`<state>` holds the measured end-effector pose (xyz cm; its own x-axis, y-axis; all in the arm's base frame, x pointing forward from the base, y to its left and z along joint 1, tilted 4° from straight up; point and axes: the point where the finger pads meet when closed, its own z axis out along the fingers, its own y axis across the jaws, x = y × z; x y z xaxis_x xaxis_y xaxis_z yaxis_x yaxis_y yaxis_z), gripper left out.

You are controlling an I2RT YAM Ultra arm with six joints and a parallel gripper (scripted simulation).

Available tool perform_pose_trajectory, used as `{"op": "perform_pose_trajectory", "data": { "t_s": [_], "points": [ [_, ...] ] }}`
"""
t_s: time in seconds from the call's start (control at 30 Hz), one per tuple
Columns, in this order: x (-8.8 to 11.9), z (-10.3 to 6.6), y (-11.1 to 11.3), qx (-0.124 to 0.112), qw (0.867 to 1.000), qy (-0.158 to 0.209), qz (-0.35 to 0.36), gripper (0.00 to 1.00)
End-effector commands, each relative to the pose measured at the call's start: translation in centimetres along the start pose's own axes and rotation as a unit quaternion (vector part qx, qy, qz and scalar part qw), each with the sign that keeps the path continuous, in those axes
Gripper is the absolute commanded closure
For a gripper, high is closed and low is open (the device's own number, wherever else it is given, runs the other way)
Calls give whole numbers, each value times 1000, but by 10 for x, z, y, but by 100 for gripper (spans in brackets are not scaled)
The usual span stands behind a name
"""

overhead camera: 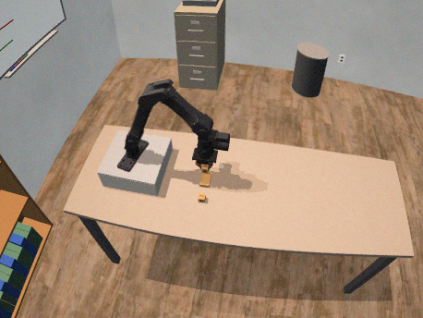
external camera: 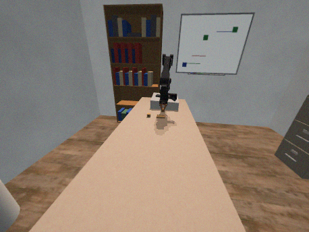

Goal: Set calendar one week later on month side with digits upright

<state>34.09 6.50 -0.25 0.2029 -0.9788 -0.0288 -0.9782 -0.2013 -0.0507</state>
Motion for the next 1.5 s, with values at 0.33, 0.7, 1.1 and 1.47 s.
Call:
{"op": "perform_pose_trajectory", "data": {
  "t_s": [0.33,0.7,1.1,1.47],
  "points": [
    [-1,7,-5,11,1000,-3,0,74],
    [-1,7,-5,11,1000,-3,0,74],
    [-1,7,-5,11,1000,-3,0,74],
    [-1,7,-6,11,1000,-3,0,74]
  ]
}}
